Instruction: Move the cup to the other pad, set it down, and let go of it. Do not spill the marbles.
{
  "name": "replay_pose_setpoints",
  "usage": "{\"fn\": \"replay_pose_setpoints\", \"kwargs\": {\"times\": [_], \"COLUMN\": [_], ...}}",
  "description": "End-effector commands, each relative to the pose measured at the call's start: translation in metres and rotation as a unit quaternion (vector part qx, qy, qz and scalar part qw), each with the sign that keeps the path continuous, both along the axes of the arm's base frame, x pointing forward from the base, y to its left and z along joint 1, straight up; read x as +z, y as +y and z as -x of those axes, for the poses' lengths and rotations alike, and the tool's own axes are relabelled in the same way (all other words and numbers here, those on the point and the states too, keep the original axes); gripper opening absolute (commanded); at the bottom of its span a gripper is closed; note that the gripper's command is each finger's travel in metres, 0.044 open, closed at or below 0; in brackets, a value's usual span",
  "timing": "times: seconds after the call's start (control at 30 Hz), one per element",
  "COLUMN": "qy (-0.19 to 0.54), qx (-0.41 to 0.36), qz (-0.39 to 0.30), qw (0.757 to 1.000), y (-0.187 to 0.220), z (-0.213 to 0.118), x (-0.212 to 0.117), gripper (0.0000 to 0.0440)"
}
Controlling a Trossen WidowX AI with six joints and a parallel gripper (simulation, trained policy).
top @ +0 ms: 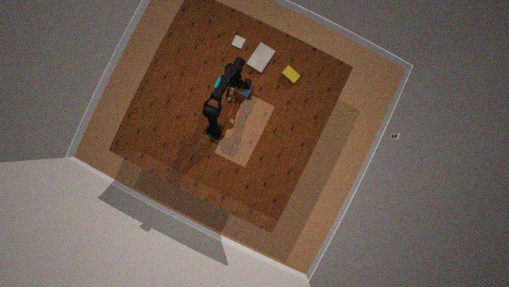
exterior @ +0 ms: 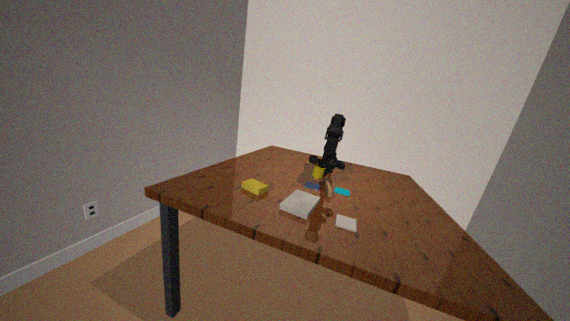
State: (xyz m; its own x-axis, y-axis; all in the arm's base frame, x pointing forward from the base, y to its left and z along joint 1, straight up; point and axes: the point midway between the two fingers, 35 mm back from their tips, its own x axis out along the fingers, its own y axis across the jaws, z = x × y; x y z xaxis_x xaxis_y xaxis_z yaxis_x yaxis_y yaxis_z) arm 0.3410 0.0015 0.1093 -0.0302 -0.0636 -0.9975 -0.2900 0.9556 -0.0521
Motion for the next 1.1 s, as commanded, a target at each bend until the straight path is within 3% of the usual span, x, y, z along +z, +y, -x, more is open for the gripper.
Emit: {"fn": "replay_pose_setpoints", "kwargs": {"times": [0.0,0.53,1.07], "qy": [-0.011,-0.054,-0.089], "qx": [0.006,0.041,0.062], "qz": [-0.006,-0.017,-0.029], "qw": [1.0,0.998,0.994], "y": [0.011,0.072,0.135], "z": [-0.001,-0.003,0.006], "x": [0.013,0.035,0.029], "gripper": [0.0017,0.0,0.0]}}
